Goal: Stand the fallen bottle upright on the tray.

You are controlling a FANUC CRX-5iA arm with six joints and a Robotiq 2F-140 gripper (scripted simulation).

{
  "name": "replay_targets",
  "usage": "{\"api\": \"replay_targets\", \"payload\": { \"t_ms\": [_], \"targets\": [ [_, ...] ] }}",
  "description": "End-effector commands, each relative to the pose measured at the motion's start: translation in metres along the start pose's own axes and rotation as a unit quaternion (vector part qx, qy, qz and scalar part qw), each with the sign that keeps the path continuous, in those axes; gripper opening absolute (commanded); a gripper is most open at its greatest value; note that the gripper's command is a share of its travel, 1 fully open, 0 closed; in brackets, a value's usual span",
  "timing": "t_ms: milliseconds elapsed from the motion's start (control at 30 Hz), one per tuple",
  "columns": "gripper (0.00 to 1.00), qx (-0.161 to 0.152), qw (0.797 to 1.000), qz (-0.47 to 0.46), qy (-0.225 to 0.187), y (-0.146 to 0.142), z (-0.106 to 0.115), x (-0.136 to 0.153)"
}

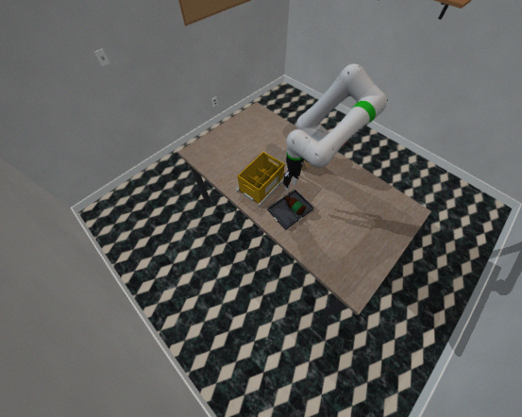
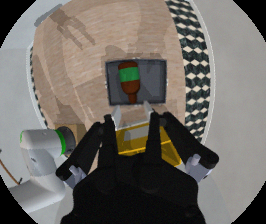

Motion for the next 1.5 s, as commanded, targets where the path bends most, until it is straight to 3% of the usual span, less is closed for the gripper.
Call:
{"api": "replay_targets", "payload": {
  "t_ms": [0, 700, 1033, 1467],
  "targets": [
    [0.38, 0.000, 1.000, 0.000, 0.000, 0.000, 0.000, 0.000],
    [0.38, 0.000, 1.000, 0.000, 0.000, 0.000, -0.008, 0.000],
    [0.38, 0.000, 1.000, 0.000, 0.000, 0.000, -0.028, 0.000],
    [0.38, 0.000, 1.000, 0.000, 0.000, 0.000, -0.073, 0.000]
  ]
}}
Point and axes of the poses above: the point where the finger pads meet when closed, its own z axis back along the fingers, its own y axis across the jaws, x = y × z, the point moved 1 cm from there along z, back along the fingers, and after that the axes turned 15 degrees about -z, right-handed, at the moved point
